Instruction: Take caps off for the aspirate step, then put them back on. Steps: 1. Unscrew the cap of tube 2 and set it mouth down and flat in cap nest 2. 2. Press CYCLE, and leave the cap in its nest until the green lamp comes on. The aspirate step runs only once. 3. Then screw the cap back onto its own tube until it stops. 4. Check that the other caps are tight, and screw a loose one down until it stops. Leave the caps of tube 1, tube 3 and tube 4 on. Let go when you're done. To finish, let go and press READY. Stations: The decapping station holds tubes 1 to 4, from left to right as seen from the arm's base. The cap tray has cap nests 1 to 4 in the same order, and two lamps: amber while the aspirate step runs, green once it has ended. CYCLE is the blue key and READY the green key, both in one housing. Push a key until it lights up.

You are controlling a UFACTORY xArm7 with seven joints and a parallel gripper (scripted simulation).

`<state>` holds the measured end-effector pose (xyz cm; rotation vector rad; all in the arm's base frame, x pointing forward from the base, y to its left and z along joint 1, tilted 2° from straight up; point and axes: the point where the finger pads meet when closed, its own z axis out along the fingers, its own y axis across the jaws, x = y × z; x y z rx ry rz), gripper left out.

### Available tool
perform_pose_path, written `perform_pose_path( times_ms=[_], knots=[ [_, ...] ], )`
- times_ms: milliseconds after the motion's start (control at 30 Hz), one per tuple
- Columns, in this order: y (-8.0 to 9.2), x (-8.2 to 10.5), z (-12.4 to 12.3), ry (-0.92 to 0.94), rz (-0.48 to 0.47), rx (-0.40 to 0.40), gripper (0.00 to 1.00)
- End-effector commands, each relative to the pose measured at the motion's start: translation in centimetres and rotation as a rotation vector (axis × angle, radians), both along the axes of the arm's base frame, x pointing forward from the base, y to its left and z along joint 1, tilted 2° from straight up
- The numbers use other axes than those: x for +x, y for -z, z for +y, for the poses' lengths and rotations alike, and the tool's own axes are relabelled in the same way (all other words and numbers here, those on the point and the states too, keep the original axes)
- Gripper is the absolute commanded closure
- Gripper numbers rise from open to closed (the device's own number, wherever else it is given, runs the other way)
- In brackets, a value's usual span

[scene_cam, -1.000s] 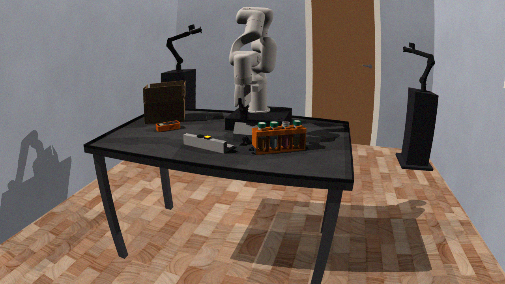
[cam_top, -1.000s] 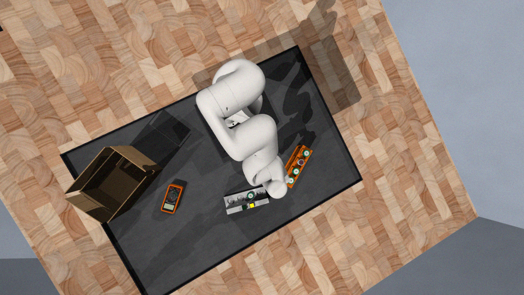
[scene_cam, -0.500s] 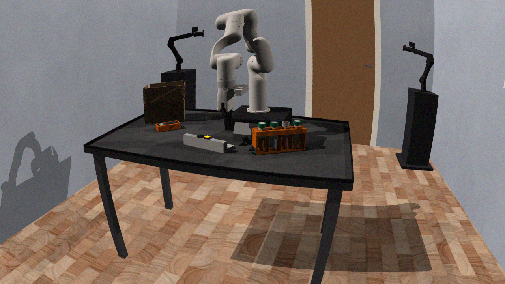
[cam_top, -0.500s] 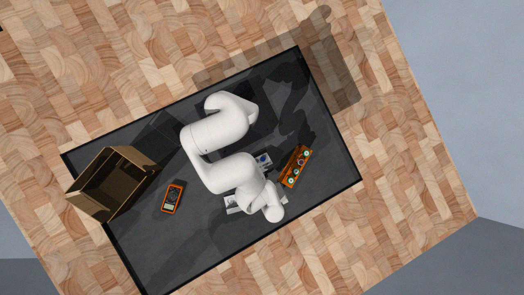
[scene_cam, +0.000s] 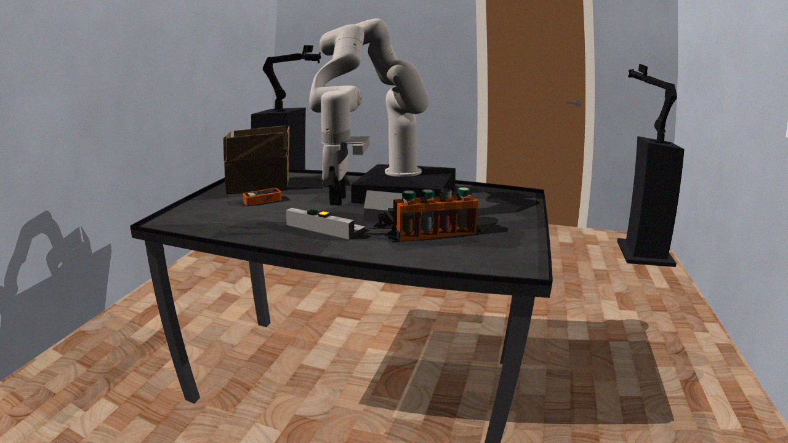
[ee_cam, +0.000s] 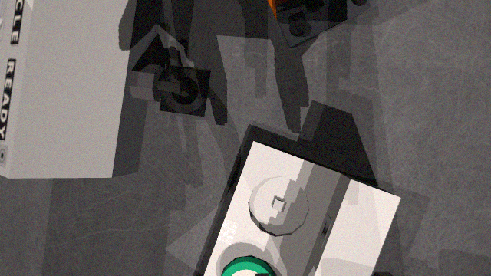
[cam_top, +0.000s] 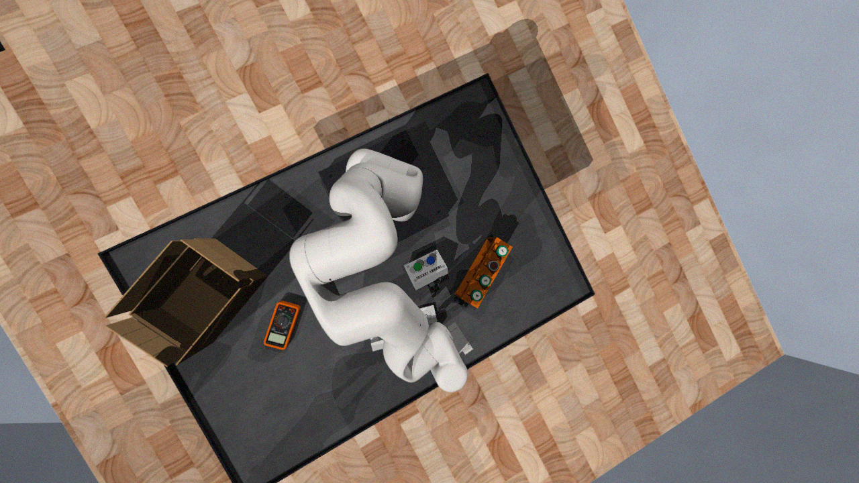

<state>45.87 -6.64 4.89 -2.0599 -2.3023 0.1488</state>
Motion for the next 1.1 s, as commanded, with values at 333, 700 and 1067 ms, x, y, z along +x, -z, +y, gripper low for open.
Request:
perform_pose_path(
  times_ms=[333,700,1067],
  knots=[
    [0.1,6.4,-4.0,-0.719,-0.037,0.036,0.00],
    [0.1,7.2,-4.5,-1.210,-0.064,0.059,0.00],
    [0.1,7.2,-4.5,-1.210,-0.064,0.059,0.00]
  ],
)
